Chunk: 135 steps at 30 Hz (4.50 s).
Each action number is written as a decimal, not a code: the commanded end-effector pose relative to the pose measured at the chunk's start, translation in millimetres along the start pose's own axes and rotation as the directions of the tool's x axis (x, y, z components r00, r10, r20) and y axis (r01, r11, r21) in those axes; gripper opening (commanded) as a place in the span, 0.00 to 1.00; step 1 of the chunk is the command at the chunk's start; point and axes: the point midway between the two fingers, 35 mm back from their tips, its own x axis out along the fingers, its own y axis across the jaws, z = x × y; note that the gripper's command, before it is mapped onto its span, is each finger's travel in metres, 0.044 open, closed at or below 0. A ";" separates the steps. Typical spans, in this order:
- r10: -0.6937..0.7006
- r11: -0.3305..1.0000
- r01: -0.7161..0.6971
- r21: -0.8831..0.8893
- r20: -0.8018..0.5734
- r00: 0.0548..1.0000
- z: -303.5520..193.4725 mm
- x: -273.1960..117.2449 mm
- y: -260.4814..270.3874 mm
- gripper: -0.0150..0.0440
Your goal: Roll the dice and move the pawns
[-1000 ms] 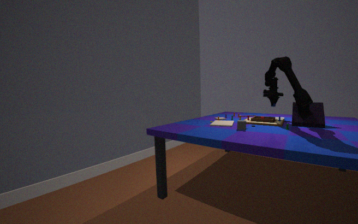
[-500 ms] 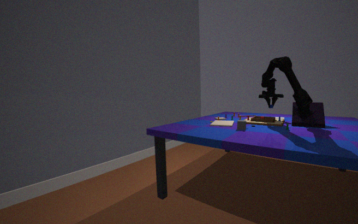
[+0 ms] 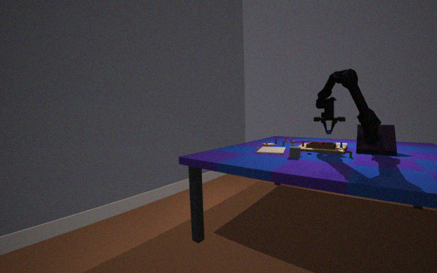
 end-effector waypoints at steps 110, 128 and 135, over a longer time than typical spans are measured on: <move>0.012 0.246 -0.020 -0.969 -0.018 1.000 -52.6 18.0 161.1 0.59; 0.012 0.246 -0.021 -0.969 -0.018 1.000 -53.5 40.6 158.9 0.59; 0.012 0.246 -0.021 -0.969 -0.019 1.000 -53.8 52.1 159.1 0.59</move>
